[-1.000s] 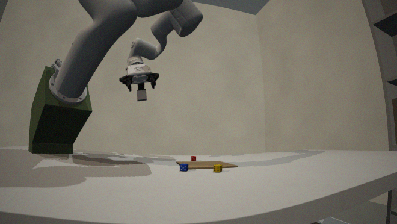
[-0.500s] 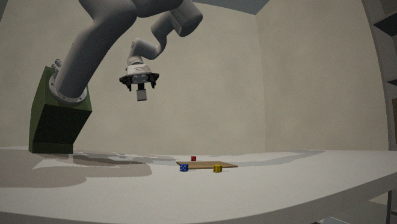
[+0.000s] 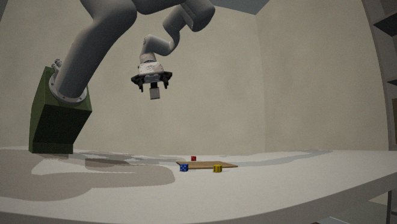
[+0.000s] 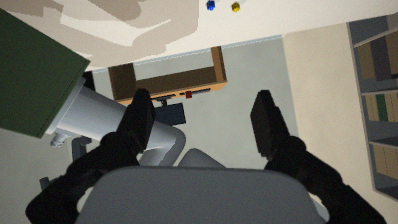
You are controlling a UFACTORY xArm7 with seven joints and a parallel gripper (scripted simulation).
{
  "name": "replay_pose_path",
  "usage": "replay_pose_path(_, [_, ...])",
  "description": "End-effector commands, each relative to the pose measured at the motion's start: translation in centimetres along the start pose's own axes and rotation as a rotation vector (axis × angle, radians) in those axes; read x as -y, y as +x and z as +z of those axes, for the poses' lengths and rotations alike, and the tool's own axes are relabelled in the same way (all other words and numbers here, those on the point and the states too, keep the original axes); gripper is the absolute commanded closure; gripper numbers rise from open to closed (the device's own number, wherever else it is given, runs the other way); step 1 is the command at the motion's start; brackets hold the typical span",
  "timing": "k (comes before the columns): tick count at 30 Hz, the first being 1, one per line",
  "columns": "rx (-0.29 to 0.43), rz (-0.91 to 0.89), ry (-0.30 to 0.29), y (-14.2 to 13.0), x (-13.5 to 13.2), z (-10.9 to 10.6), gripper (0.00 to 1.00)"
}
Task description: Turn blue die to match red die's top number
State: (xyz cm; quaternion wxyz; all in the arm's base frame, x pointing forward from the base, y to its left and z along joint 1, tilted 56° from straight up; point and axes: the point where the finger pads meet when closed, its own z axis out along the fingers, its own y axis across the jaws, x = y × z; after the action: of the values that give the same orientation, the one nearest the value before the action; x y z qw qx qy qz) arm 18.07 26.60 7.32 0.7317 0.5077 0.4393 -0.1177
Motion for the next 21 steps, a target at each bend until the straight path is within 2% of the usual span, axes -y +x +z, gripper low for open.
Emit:
replay_pose_path(1, [-0.082, 0.072, 0.072, -0.6, -4.7, 2.3, 0.0])
replay_pose_path(2, [-0.107, 0.1, 0.097, -1.0, -6.2, 3.4, 0.0])
replay_pose_path(4, [-0.107, 0.1, 0.097, -1.0, -6.2, 3.4, 0.0])
replay_pose_path(6, [-0.16, 0.16, 0.151, -1.9, -9.3, 6.2, 0.0])
replay_pose_path(7, [-0.16, 0.16, 0.151, -1.9, -9.3, 6.2, 0.0])
replay_pose_path(8, [-0.187, 0.193, 0.178, -2.5, -10.7, 7.7, 0.0])
replay_pose_path(9, [-0.187, 0.193, 0.178, -2.5, -10.7, 7.7, 0.0])
replay_pose_path(10, [-0.215, 0.226, 0.206, -3.1, -12.0, 9.4, 0.0])
replay_pose_path(11, [-0.215, 0.226, 0.206, -3.1, -12.0, 9.4, 0.0])
replay_pose_path(12, [-0.243, 0.26, 0.233, -3.8, -13.2, 11.2, 0.0])
replay_pose_path(13, [-0.243, 0.26, 0.233, -3.8, -13.2, 11.2, 0.0])
replay_pose_path(14, [-0.271, 0.295, 0.259, -4.6, -14.2, 13.1, 0.0])
replay_pose_path(16, [-0.271, 0.295, 0.259, -4.6, -14.2, 13.1, 0.0])
replay_pose_path(17, [-0.299, 0.329, 0.285, -5.4, -15.0, 14.9, 0.0])
replay_pose_path(18, [-0.299, 0.329, 0.285, -5.4, -15.0, 14.9, 0.0])
replay_pose_path(19, [-0.327, 0.364, 0.309, -6.2, -15.6, 16.8, 0.0])
replay_pose_path(21, [-0.327, 0.364, 0.309, -6.2, -15.6, 16.8, 0.0])
